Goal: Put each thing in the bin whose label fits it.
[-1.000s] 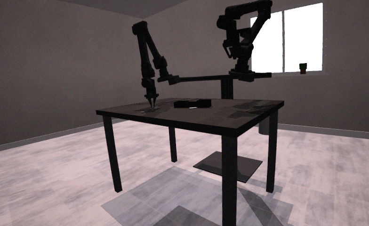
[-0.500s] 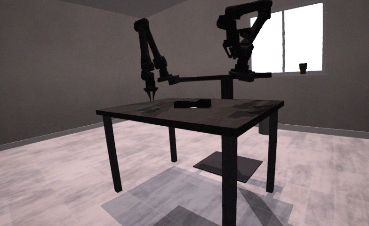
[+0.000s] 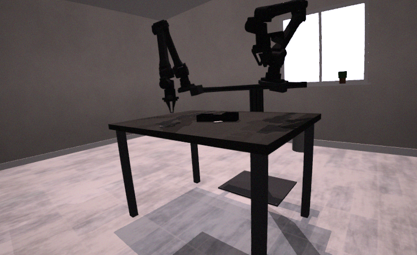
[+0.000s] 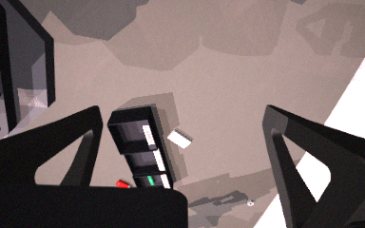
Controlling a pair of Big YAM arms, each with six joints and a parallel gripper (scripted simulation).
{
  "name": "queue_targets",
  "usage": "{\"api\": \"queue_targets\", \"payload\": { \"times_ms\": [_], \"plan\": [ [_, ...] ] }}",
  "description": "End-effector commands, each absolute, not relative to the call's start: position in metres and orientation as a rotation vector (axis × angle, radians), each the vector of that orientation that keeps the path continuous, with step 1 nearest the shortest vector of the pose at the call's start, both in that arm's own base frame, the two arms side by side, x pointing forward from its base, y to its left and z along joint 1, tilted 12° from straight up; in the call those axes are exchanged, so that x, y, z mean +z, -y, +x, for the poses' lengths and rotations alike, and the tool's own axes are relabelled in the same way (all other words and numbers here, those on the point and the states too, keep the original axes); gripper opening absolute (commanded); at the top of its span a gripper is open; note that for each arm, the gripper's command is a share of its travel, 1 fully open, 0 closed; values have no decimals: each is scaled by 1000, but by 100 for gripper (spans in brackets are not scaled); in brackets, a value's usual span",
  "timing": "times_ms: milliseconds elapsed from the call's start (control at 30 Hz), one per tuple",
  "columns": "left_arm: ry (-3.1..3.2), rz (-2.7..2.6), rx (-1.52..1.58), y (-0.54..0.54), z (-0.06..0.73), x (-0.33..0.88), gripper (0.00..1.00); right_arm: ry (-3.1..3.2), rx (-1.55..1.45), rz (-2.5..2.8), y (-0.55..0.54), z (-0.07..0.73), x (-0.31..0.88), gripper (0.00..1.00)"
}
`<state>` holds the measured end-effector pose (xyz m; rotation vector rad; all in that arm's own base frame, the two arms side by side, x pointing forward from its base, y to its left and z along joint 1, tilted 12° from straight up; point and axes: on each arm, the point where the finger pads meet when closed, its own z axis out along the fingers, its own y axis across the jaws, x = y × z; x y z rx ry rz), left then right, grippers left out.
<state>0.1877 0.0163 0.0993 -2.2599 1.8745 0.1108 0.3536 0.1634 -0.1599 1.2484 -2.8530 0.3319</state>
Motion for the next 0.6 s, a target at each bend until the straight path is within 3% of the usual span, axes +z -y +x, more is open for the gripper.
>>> {"api": "queue_targets", "payload": {
  "times_ms": [0,567],
  "plan": [
    [-1875,-2250,88,-17,190,100,100,2877,331,1239,-168,358,-146,11],
    [-1875,-2250,88,-17,190,100,100,2859,327,1252,-242,308,-174,11]
  ]
}}
